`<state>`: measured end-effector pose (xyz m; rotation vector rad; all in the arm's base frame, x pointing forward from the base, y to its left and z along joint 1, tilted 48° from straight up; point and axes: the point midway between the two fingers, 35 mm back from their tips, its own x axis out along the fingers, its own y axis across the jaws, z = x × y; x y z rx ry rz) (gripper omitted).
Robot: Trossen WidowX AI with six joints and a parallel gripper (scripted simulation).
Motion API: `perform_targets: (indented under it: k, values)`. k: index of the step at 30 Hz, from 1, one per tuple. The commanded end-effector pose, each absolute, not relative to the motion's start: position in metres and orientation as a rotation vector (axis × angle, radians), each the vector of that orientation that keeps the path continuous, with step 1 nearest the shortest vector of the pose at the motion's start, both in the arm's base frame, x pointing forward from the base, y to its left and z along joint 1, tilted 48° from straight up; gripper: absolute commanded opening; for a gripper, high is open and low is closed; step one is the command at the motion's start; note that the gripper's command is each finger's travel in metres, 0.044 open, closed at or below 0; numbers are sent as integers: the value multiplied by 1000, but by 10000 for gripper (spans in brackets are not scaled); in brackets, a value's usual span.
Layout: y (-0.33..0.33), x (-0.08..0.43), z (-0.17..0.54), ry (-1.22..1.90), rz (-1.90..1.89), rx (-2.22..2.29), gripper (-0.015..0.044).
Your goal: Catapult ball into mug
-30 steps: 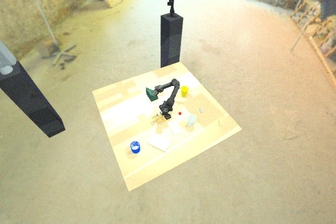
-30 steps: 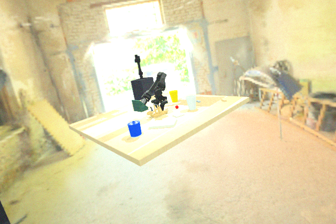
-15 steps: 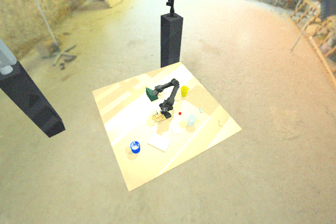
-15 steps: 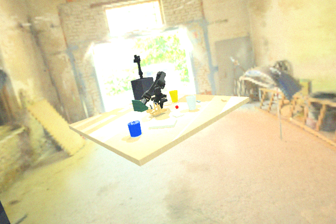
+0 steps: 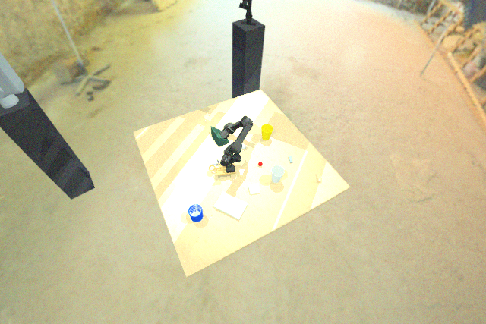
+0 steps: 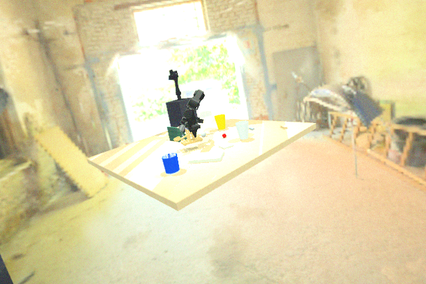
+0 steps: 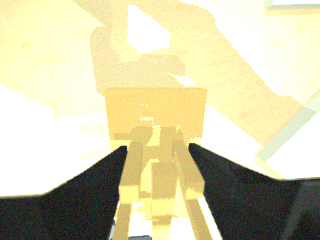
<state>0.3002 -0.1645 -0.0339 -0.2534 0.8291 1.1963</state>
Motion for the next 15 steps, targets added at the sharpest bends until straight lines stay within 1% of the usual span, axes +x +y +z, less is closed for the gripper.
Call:
perform_targets:
  k: [1, 10, 15]
  values:
    - [-192, 290, -56, 911, 1124, -153, 0]
    - [-238, 263, -119, 1061, 981, 94, 0]
    - [-243, 264, -126, 1070, 971, 111, 0]
